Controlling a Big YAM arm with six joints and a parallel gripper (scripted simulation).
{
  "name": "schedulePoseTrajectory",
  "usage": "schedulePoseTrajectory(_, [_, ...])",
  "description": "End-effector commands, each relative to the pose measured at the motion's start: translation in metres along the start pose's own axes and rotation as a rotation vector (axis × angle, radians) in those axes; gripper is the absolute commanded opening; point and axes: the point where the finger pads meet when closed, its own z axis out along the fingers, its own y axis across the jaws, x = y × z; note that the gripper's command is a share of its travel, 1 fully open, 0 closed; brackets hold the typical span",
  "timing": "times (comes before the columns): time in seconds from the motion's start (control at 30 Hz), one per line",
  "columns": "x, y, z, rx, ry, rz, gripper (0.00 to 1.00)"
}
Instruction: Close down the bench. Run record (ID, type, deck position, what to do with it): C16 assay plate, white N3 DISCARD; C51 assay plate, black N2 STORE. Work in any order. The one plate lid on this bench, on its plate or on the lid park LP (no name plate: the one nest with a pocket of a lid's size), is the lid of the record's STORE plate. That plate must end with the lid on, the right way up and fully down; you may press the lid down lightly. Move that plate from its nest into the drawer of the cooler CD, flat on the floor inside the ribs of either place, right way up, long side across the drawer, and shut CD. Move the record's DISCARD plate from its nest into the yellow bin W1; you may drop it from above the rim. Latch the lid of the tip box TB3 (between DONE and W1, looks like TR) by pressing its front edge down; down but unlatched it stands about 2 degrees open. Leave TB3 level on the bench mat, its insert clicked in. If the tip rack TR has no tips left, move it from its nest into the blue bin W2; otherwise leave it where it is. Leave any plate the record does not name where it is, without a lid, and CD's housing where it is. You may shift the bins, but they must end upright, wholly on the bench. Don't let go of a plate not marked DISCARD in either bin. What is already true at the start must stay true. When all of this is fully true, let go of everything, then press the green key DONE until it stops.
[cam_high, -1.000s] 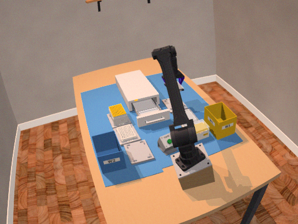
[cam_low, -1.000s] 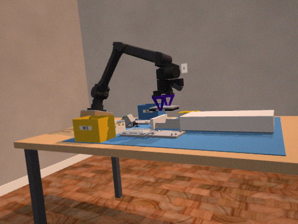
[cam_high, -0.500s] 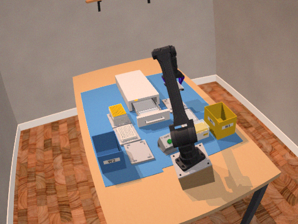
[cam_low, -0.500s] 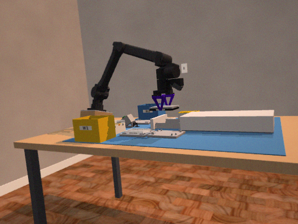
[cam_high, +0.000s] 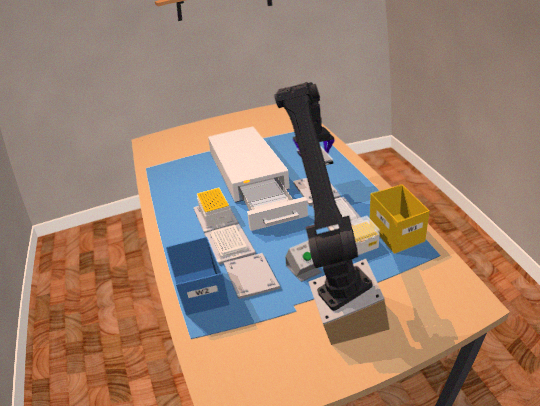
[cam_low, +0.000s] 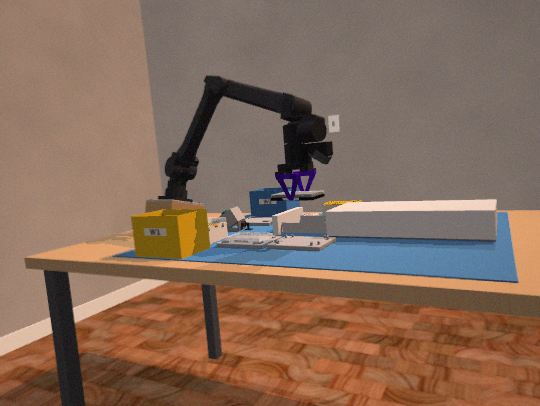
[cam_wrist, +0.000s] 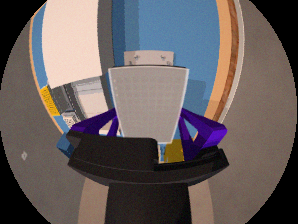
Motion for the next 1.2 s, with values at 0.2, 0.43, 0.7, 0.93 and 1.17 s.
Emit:
schedulePoseTrajectory(0.2, [-0.025,-0.006,-0.055,0.037,-0.104,-0.018,0.0])
schedulePoseTrajectory(0.43, [-0.025,-0.006,-0.055,0.037,-0.104,-0.018,0.0])
schedulePoseTrajectory(0.7, [-0.008,0.025,-0.03,0.026,-0.06,-0.237,0.0])
schedulePoseTrajectory(0.93, [-0.003,0.025,-0.034,0.033,-0.066,-0.385,0.0])
schedulePoseTrajectory(1.17, [0.002,0.056,-0.029,0.034,-0.055,-0.637,0.0])
